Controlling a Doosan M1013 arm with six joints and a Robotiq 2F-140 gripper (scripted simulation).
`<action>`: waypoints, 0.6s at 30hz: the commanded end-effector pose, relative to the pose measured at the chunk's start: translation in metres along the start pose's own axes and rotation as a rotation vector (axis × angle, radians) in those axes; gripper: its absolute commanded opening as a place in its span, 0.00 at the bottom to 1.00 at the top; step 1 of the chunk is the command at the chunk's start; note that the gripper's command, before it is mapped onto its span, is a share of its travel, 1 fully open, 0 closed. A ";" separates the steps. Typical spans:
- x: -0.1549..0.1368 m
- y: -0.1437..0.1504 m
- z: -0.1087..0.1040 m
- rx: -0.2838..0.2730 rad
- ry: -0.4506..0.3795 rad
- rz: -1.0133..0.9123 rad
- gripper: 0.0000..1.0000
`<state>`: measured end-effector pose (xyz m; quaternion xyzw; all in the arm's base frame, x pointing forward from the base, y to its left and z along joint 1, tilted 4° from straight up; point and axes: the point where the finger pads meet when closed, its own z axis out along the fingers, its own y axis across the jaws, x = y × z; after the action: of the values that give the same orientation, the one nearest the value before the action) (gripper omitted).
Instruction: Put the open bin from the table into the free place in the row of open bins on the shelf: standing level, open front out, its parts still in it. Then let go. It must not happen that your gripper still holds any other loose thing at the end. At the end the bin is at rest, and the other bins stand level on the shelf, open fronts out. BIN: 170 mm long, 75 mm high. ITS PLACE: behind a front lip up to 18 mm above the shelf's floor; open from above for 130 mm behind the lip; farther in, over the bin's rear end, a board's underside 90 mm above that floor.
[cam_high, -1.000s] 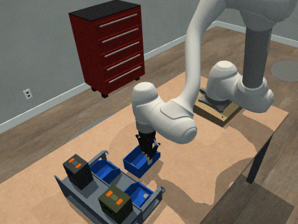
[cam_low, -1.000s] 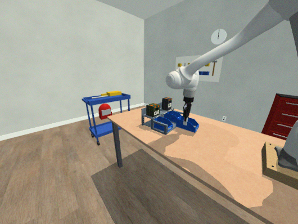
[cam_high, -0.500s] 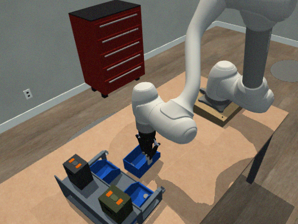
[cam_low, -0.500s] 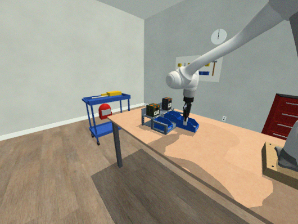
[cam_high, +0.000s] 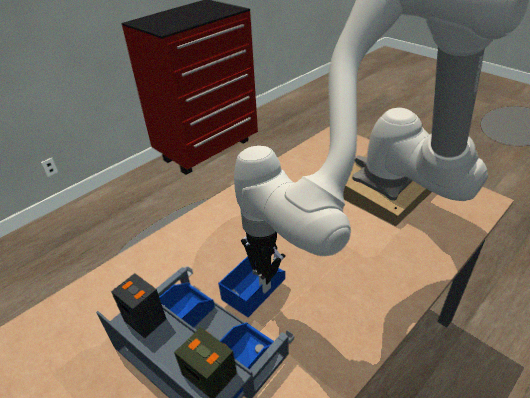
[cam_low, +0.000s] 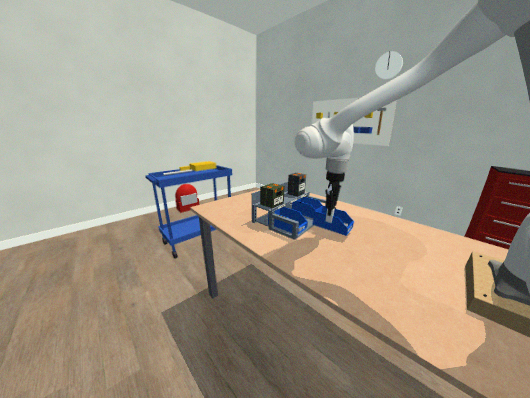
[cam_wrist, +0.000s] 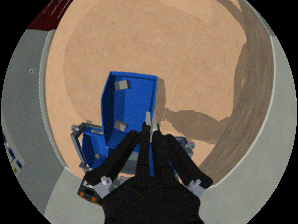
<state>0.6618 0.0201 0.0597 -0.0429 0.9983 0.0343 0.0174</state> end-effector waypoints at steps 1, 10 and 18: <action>0.000 0.000 0.000 0.000 0.000 0.000 0.00; 0.000 0.000 0.000 0.000 0.004 0.000 0.00; -0.002 0.000 -0.002 0.000 0.049 0.000 0.00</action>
<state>0.6633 0.0202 0.0608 -0.0435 0.9985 0.0333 0.0007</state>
